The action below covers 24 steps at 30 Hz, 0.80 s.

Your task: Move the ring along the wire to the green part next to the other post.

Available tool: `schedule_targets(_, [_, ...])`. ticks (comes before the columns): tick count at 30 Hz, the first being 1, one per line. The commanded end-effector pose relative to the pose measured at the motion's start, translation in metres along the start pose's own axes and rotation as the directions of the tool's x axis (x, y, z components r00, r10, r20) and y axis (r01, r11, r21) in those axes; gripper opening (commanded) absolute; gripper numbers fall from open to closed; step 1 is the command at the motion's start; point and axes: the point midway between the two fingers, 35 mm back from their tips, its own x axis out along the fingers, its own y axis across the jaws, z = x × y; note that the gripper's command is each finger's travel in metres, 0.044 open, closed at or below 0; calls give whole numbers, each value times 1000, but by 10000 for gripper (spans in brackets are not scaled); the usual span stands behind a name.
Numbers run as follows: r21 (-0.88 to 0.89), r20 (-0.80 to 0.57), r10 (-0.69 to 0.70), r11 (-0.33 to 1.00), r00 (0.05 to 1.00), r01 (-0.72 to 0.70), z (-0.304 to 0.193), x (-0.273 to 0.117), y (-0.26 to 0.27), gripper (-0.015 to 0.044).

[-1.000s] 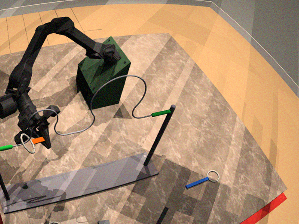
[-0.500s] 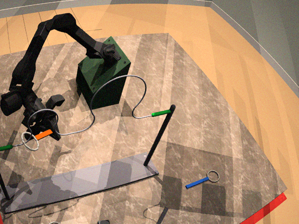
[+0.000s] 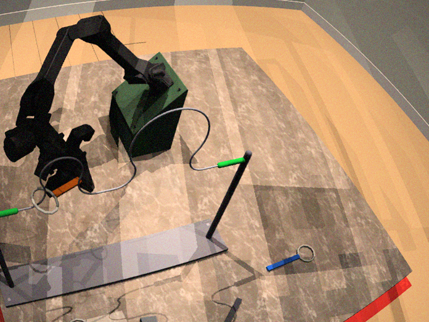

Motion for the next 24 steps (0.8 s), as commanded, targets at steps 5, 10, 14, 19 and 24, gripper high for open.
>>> schedule_targets(5, [68, 10, 48, 996, 999, -49, 2, -3, 19, -150])
schedule_targets(10, [110, 14, 72, 991, 997, -73, 3, -3, 26, -150])
schedule_targets(14, [140, 17, 88, 986, 996, -90, 4, -3, 31, -150])
schedule_targets(19, [171, 21, 105, 979, 994, -107, 4, -4, 37, -150])
schedule_targets(24, [205, 25, 124, 971, 992, -126, 6, -4, 43, -150])
